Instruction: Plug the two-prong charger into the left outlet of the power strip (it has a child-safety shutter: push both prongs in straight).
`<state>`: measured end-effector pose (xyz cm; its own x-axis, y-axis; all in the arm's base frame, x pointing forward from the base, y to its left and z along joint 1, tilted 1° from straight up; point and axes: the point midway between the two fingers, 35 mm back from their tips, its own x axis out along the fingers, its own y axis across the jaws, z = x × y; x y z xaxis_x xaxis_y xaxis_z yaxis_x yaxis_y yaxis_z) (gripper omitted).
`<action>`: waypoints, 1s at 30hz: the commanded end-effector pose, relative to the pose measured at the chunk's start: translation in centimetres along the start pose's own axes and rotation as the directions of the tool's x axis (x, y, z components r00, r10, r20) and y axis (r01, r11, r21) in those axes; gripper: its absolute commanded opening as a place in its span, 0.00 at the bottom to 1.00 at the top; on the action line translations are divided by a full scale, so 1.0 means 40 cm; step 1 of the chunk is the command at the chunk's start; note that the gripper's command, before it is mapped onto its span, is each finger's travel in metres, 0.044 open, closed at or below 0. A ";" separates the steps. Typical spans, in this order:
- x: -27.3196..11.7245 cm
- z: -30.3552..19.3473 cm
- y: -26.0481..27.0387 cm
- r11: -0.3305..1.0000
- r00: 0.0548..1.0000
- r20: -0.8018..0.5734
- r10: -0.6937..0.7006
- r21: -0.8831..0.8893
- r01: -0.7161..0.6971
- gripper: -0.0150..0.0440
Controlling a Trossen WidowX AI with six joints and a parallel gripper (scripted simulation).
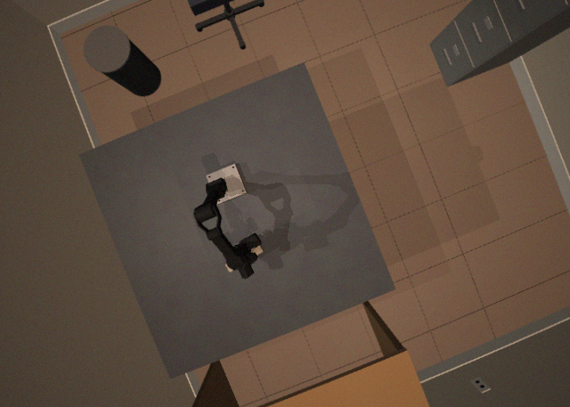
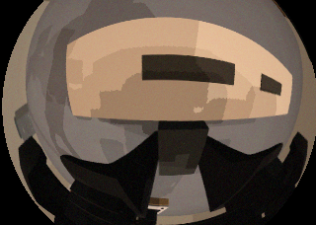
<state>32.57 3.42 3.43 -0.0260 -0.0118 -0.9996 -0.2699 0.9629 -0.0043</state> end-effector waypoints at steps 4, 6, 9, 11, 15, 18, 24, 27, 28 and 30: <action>-0.002 0.008 -0.001 1.000 1.000 0.002 -0.003 0.005 0.003 0.25; -0.003 0.009 -0.001 1.000 1.000 0.002 -0.003 0.005 0.003 0.25; -0.003 0.012 -0.001 1.000 1.000 0.002 -0.003 0.005 0.003 0.25; -0.003 0.013 -0.001 1.000 1.000 0.002 -0.003 0.005 0.003 0.25; -0.004 0.016 -0.001 1.000 1.000 0.002 -0.003 0.005 0.003 0.25; -0.004 0.019 -0.001 1.000 1.000 0.002 -0.003 0.005 0.003 0.25; -0.004 0.025 -0.001 1.000 1.000 0.003 -0.003 0.005 0.003 0.25; -0.005 0.028 -0.001 1.000 1.000 0.003 -0.003 0.005 0.003 0.25; -0.005 0.029 -0.001 1.000 1.000 0.003 -0.003 0.005 0.003 0.25; -0.005 0.031 -0.001 1.000 1.000 0.003 -0.003 0.005 0.003 0.25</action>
<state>32.97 3.49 3.50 -0.0472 -0.0161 -0.9988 -0.2661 0.9640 -0.0030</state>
